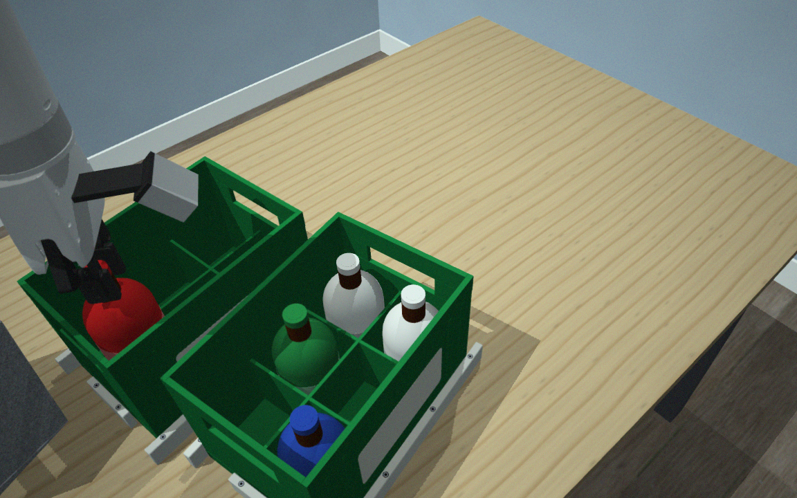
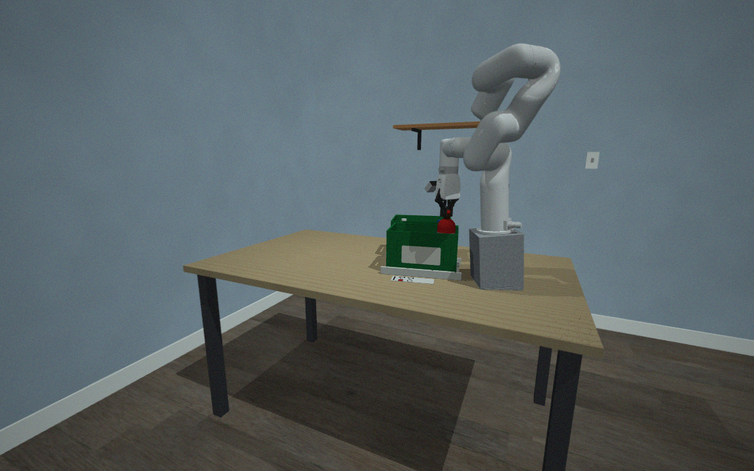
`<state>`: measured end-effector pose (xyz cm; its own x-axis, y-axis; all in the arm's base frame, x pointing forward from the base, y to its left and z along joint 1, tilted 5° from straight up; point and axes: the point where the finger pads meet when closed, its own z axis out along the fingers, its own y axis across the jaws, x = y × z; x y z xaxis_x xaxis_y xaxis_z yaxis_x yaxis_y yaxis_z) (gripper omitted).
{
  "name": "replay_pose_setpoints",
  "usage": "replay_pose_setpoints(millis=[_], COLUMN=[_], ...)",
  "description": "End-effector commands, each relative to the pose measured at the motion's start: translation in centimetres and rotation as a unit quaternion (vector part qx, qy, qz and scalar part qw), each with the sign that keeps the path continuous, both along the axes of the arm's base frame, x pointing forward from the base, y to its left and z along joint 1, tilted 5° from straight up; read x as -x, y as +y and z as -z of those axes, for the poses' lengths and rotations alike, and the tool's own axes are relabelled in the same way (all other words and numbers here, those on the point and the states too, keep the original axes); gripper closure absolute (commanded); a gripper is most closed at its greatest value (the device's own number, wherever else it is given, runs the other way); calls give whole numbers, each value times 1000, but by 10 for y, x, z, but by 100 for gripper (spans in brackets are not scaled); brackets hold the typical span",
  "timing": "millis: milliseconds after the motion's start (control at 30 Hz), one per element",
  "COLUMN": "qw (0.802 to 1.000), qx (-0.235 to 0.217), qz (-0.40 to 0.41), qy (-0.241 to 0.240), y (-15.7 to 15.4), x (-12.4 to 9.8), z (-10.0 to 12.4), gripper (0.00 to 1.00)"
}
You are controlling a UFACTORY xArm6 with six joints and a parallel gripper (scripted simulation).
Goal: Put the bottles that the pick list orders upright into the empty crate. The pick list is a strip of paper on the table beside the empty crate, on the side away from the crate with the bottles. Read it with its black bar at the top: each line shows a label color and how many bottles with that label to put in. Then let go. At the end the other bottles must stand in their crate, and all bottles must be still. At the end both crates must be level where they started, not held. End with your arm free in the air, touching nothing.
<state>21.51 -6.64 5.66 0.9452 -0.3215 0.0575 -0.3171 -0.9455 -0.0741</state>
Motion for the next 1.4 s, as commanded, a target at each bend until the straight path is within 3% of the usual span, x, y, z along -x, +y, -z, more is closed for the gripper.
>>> replay_pose_setpoints(millis=[0,1367], qw=[1000,1000], qx=[0,0], qz=[0,0], qy=[-1,-1], y=[0,2], x=[-2,-4], z=[3,41], gripper=[100,100])
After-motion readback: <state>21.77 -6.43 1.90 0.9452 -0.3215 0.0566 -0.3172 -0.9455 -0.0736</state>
